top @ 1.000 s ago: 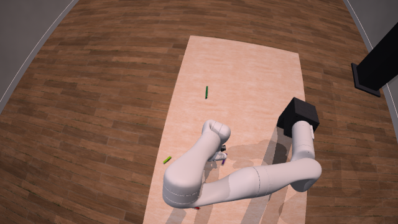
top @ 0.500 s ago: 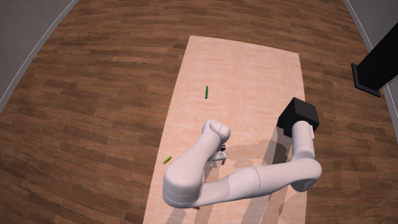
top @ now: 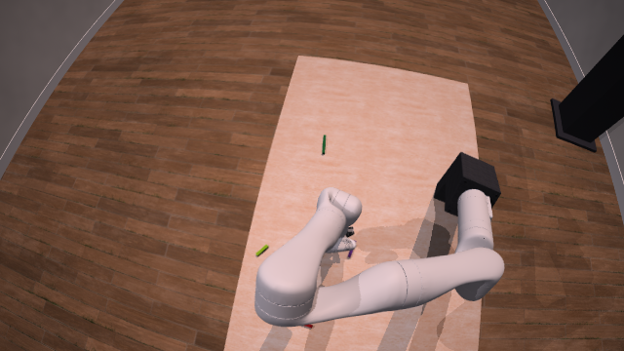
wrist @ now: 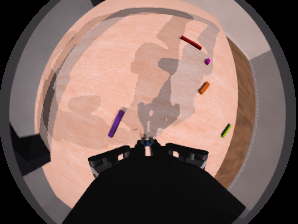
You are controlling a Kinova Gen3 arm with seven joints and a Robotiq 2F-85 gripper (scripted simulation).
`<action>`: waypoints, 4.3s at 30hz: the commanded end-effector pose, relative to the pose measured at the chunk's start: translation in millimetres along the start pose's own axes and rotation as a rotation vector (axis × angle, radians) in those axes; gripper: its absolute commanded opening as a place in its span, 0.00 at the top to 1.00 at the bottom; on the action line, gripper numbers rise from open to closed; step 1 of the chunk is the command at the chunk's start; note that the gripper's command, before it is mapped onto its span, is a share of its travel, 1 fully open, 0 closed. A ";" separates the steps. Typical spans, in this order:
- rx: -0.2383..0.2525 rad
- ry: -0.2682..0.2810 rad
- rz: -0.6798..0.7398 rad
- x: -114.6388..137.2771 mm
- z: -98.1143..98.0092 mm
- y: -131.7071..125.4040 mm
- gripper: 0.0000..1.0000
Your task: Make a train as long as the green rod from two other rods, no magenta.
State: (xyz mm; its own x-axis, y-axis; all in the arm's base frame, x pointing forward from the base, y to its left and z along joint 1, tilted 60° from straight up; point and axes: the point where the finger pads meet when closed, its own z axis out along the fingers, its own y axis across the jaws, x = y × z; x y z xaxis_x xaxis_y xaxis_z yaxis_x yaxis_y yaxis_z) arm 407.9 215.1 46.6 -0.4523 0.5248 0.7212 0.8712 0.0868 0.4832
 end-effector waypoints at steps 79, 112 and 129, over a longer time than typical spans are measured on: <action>0.000 -0.003 0.006 2.9 0.3 -4.5 0.95; -0.001 -0.003 0.004 2.4 13.6 -4.1 0.95; -0.001 -0.003 0.004 2.4 13.6 -4.0 0.95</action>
State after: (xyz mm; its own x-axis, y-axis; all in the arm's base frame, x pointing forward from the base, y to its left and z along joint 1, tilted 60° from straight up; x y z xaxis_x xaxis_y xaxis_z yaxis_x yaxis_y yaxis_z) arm 402.5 227.8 40.5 -0.4440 0.5243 0.7266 0.8764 0.0855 0.4739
